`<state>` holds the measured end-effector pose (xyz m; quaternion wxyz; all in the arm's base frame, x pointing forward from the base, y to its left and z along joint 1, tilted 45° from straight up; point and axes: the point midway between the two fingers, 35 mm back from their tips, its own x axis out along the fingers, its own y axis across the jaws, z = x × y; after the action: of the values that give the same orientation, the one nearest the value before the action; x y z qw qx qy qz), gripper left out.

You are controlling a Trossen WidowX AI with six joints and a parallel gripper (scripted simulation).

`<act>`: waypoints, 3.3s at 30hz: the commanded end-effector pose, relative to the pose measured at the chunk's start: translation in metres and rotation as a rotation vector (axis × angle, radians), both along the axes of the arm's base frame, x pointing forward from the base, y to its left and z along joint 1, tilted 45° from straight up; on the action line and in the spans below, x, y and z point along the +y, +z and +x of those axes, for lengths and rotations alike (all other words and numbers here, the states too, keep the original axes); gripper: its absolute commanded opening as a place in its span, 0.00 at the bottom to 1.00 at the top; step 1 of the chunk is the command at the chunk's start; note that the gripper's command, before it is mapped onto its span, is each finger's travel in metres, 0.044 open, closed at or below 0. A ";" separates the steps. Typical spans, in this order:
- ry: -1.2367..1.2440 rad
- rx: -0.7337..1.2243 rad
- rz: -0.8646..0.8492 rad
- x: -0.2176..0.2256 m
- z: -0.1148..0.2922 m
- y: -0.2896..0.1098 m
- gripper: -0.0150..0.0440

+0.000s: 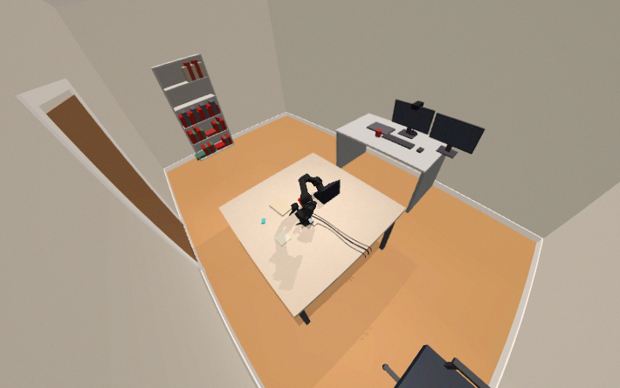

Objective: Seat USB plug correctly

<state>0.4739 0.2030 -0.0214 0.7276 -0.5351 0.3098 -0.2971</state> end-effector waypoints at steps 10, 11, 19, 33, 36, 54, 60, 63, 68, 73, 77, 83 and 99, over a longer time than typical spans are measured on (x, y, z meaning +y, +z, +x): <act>0.022 0.826 -0.127 -0.073 -0.049 -0.002 1.00; 0.039 0.940 -0.133 -0.083 -0.060 0.000 1.00; 0.280 1.722 -0.069 -0.142 -0.162 0.016 1.00; 0.288 1.737 -0.066 -0.142 -0.162 0.013 1.00; 0.288 1.737 -0.066 -0.144 -0.162 0.011 1.00; 0.288 1.737 -0.066 -0.157 -0.164 -0.002 1.00; 0.287 1.737 -0.066 -0.161 -0.165 -0.006 1.00; 0.287 1.737 -0.066 -0.162 -0.165 -0.007 1.00; 0.286 1.734 -0.058 -0.161 -0.164 -0.006 0.78; 0.286 1.734 -0.058 -0.161 -0.164 -0.006 0.56; 0.286 1.734 -0.058 -0.161 -0.164 -0.006 0.38; 0.286 1.734 -0.058 -0.161 -0.164 -0.006 0.25; 0.285 1.735 -0.058 -0.161 -0.165 -0.006 0.25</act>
<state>0.3093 0.0421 -0.0275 0.2519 -0.6240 0.6760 0.3003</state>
